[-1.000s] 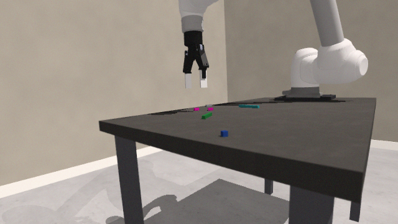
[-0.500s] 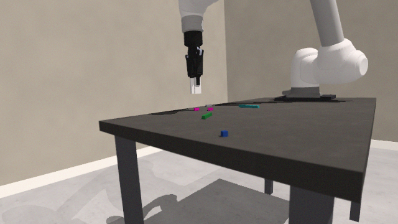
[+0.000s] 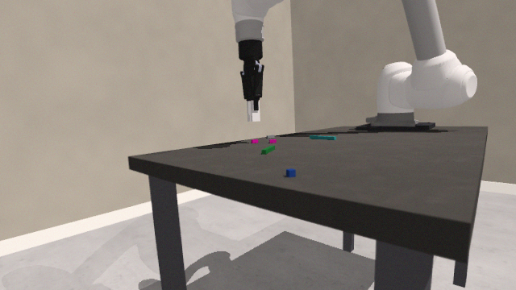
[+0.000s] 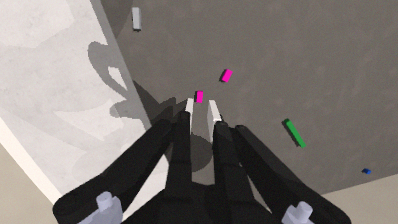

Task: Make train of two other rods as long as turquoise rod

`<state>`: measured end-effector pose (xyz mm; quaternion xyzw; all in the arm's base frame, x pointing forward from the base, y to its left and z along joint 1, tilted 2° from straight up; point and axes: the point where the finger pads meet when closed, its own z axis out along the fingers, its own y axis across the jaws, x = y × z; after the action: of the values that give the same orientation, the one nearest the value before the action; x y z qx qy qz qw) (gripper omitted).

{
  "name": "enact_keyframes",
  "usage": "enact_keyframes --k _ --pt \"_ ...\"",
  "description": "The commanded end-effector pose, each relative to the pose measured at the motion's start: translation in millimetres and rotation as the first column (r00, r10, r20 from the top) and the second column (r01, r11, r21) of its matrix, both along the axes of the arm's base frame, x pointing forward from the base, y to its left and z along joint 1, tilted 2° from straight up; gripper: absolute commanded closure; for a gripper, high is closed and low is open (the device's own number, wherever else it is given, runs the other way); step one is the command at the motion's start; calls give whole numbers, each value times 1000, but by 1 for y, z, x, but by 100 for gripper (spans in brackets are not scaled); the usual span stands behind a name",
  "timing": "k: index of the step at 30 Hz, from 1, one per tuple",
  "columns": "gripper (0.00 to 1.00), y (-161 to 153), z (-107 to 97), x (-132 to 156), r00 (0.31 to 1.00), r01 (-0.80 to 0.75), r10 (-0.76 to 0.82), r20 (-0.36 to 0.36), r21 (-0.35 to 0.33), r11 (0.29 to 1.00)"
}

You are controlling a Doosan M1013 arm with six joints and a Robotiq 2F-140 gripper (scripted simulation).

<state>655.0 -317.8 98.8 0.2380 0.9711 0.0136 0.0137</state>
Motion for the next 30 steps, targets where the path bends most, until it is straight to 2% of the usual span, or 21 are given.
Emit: enact_keyframes --k 1,20,30 --pt "77 0 0 0 1000 0 0 0 0 1000" --pt "77 0 -4 0 1000 0 0 0 0 1000" --pt "77 0 -16 0 1000 0 0 0 0 1000"
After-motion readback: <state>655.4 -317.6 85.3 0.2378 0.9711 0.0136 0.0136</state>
